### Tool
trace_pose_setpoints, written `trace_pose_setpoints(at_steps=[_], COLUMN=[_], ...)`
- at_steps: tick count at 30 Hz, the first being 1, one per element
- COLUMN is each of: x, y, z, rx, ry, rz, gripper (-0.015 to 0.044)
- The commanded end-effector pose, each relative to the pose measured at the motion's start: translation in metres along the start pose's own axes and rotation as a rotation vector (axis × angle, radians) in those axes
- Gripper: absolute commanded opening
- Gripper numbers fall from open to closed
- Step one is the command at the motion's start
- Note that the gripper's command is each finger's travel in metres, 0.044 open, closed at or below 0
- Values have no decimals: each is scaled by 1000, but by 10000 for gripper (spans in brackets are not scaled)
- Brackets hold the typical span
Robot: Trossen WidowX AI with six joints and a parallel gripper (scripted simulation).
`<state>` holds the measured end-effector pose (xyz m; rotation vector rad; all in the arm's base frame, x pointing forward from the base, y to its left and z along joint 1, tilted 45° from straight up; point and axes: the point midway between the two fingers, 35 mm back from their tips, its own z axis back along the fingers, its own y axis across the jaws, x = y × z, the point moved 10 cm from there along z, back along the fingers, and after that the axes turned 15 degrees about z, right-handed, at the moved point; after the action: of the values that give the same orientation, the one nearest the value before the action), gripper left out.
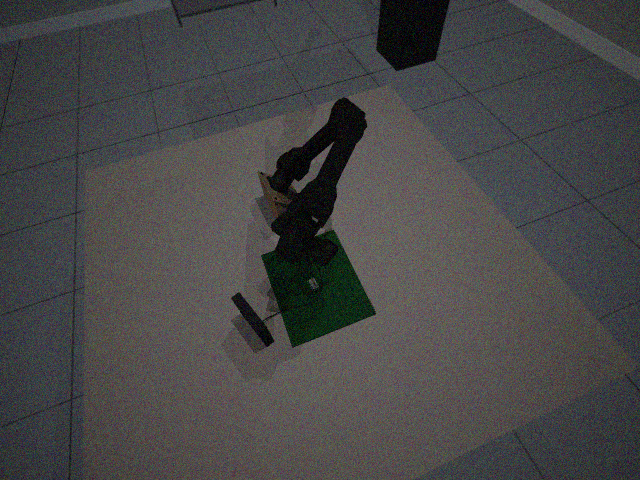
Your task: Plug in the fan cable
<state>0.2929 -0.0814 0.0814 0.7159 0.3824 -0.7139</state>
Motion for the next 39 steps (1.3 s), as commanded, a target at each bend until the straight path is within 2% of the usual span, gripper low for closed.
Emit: trace_pose_setpoints(at_steps=[1,6,18,39], x=[-4,-4,-15,-37], y=[-6,-5,3,17], z=[-2,-3,-20,-50], rx=[3,-5,-161,-422], ry=[-15,-17,-72,-263], rz=[-60,-61,-78,-103], gripper=[0,0,0,0])
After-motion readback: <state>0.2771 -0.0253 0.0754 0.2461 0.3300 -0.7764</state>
